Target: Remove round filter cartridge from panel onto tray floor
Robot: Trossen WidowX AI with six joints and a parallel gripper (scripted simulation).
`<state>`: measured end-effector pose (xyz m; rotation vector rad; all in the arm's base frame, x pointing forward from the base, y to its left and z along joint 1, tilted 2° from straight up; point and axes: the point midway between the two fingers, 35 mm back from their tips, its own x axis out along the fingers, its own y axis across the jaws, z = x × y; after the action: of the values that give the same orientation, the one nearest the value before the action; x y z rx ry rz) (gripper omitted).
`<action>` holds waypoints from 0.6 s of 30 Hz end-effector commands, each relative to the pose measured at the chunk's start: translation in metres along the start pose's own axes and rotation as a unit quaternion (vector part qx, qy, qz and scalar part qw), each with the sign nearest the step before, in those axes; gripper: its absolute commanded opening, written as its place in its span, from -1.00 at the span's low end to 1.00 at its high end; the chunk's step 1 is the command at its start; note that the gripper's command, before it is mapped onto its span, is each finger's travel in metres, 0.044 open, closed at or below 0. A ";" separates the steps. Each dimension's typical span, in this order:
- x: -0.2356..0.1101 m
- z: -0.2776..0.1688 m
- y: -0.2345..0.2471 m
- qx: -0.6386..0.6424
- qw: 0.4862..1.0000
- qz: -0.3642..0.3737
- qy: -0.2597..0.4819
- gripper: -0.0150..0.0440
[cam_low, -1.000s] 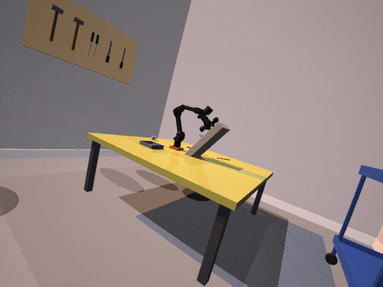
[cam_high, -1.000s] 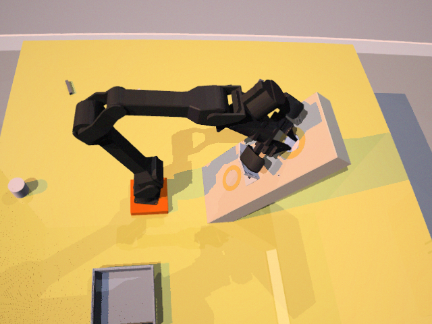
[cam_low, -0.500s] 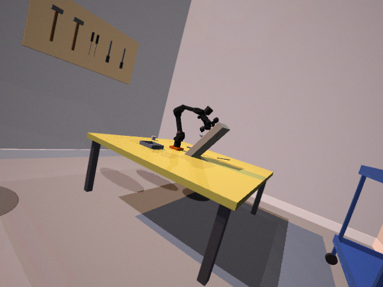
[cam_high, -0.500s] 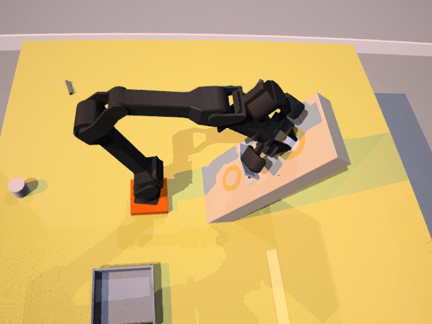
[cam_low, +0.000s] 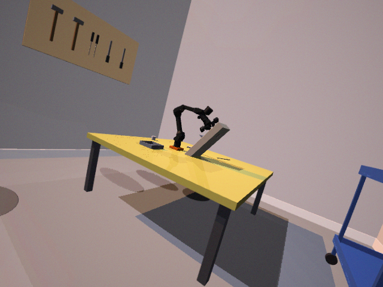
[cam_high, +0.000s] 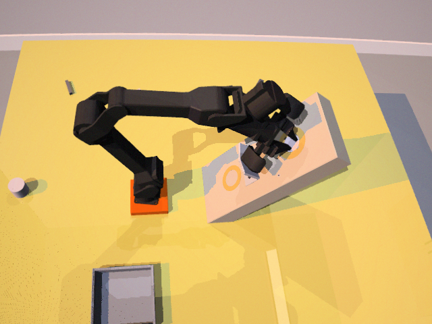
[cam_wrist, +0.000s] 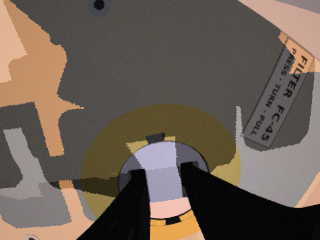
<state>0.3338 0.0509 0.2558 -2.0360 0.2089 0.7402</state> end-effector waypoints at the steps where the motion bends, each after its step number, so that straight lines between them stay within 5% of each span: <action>1: 0.006 0.000 0.000 0.000 1.000 0.000 0.000 -0.17; 7: 0.007 0.000 0.000 0.000 1.000 0.000 0.000 -0.17; 18: 0.000 0.000 0.000 0.000 1.000 0.000 0.000 -0.49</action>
<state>0.3333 0.0504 0.2552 -2.0357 0.2129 0.7419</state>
